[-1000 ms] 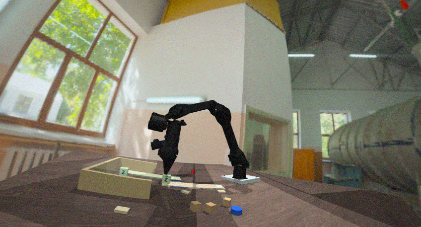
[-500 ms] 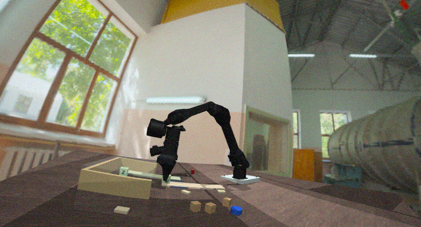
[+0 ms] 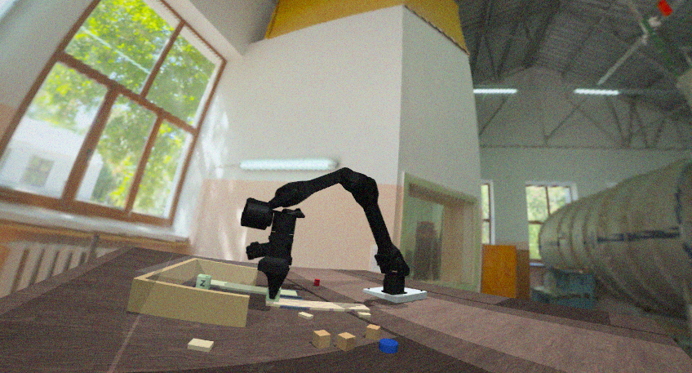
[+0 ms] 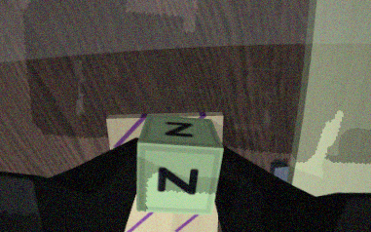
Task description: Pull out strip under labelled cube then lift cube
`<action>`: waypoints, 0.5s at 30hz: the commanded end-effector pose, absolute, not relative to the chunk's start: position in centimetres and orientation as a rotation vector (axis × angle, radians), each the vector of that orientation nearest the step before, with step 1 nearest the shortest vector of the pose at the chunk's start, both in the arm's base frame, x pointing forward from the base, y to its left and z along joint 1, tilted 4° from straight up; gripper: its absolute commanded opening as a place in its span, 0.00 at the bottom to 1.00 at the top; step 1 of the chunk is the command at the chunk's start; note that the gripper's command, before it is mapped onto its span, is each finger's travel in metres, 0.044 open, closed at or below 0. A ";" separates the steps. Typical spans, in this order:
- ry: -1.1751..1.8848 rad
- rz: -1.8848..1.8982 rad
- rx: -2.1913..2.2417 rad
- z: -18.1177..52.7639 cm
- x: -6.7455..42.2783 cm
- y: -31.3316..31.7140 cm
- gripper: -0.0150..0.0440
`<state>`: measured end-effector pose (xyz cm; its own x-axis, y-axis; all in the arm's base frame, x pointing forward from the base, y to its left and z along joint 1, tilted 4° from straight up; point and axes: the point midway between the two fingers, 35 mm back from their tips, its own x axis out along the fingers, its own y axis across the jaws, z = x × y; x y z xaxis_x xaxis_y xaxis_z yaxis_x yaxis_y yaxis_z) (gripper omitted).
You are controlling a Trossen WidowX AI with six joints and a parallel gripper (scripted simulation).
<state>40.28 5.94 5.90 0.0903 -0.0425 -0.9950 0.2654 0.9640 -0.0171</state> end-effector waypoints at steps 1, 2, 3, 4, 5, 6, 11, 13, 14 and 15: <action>1.464 -0.231 0.184 5.9 40.3 5.9 0.44; 1.464 -0.231 0.184 5.9 40.3 5.9 0.43; 1.464 -0.231 0.184 5.9 40.3 5.9 0.42; 1.464 -0.231 0.184 5.9 40.3 5.9 0.38; 1.464 -0.231 0.184 5.9 40.3 5.9 0.33; 1.465 -0.230 0.184 6.0 40.2 5.9 0.29; 1.467 -0.229 0.183 7.1 38.6 5.8 0.25; 1.469 -0.229 0.183 7.6 37.8 5.7 0.25; 1.469 -0.229 0.183 7.9 37.4 5.7 0.25; 1.470 -0.228 0.182 8.1 37.0 5.6 0.25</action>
